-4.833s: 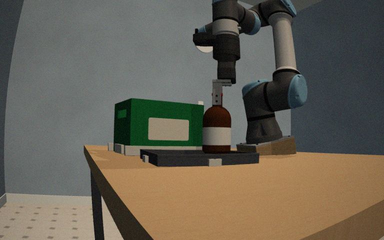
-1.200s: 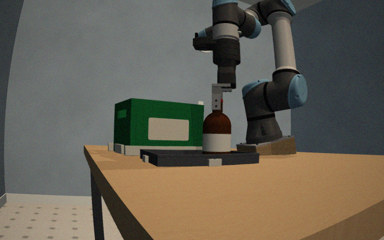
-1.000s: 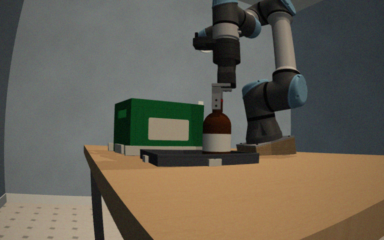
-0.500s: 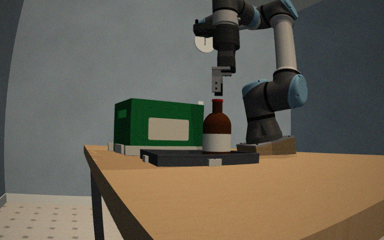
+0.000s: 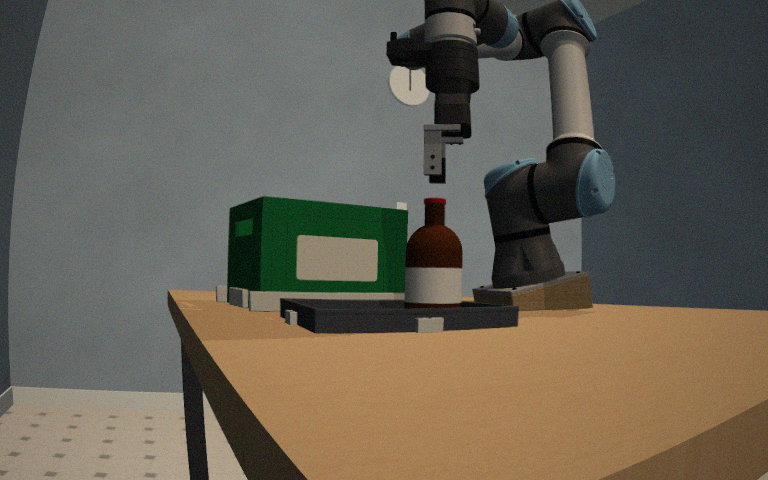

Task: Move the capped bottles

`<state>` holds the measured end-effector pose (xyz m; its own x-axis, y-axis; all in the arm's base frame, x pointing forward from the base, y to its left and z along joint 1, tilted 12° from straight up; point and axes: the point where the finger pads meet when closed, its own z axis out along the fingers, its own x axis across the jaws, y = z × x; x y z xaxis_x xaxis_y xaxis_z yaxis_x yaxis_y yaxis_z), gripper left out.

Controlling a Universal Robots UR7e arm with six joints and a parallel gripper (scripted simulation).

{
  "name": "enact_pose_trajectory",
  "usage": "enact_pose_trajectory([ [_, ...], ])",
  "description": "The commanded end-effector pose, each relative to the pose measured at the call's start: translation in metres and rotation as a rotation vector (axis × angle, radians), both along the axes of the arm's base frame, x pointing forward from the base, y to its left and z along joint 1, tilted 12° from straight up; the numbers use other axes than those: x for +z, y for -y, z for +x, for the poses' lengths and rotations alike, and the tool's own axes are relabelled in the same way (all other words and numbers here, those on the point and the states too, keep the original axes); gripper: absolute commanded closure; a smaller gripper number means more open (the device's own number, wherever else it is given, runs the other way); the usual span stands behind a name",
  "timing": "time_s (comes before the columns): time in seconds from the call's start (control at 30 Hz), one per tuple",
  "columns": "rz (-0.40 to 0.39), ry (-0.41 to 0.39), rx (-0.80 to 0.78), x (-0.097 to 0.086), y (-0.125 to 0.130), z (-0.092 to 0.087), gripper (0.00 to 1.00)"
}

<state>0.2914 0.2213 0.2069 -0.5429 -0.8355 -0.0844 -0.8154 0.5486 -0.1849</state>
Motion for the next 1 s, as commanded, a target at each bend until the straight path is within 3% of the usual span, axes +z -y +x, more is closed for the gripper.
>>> enact_pose_trajectory([
  [0.0,0.000,0.001,0.000,0.004,0.000,0.000,0.00],
  [0.97,0.000,0.001,0.000,0.027,0.052,0.057,0.00],
])
